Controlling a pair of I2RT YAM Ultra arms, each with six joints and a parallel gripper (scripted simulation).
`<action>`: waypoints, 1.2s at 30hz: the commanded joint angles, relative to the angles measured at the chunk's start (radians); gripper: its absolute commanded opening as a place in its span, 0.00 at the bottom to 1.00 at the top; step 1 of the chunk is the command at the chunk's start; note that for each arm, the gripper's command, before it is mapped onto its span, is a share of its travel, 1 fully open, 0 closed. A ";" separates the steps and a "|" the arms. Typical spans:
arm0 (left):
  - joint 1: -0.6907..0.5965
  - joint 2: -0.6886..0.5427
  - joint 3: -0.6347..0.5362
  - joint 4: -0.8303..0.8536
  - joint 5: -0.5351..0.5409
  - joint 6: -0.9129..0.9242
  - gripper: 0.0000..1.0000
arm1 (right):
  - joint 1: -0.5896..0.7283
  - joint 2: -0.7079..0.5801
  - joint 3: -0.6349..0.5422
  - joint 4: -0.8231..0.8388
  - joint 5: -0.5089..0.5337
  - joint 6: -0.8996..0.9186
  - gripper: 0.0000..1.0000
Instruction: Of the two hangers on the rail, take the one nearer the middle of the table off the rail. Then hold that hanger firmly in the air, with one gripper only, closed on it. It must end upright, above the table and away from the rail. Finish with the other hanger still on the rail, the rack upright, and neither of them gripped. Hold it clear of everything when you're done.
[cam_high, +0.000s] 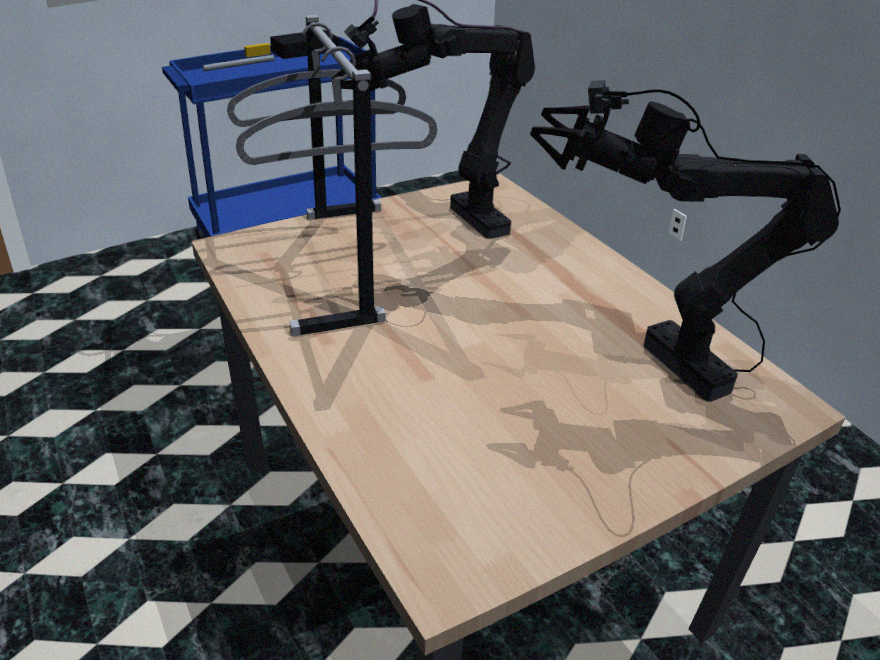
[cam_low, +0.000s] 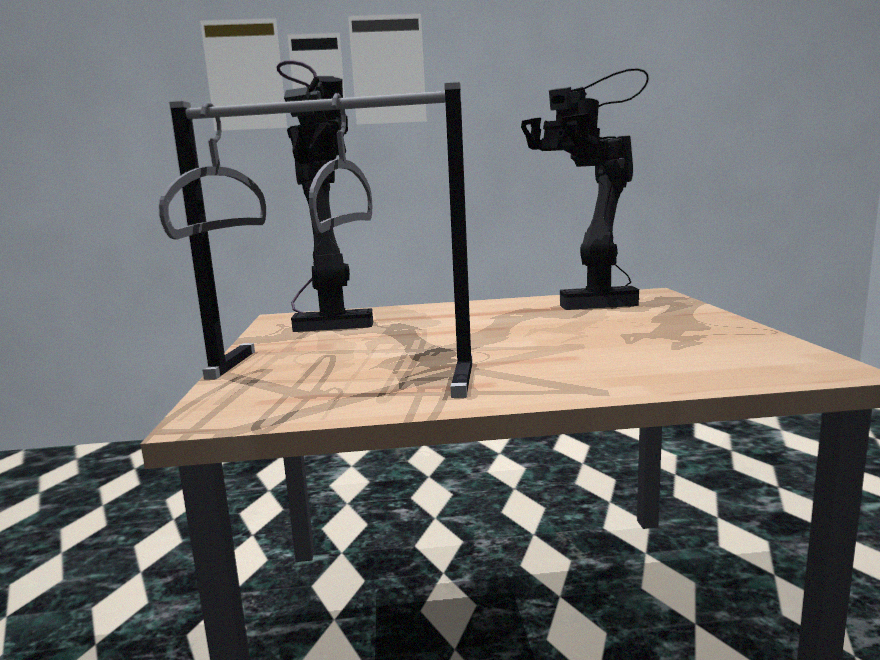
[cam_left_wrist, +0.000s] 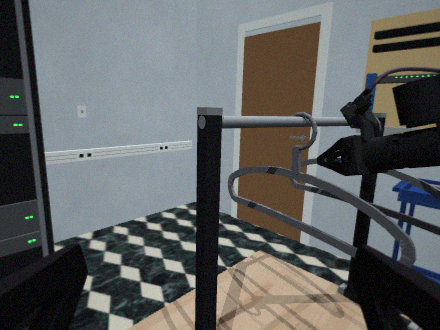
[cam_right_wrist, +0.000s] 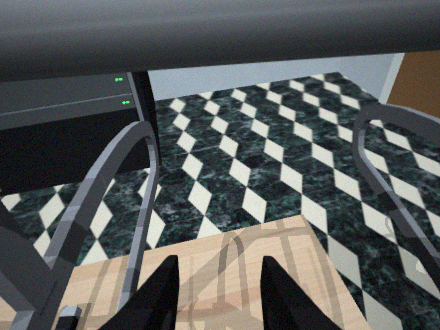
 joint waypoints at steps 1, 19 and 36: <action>-0.087 0.037 -0.009 0.143 0.023 -0.008 1.00 | 0.068 0.034 0.102 -0.150 0.151 0.064 0.31; -0.185 0.114 0.003 0.213 0.022 -0.006 1.00 | 0.338 0.148 0.365 -0.361 0.283 0.109 0.31; -0.185 0.115 0.003 0.213 0.022 -0.006 1.00 | 0.294 0.181 0.362 -0.294 0.231 0.077 0.31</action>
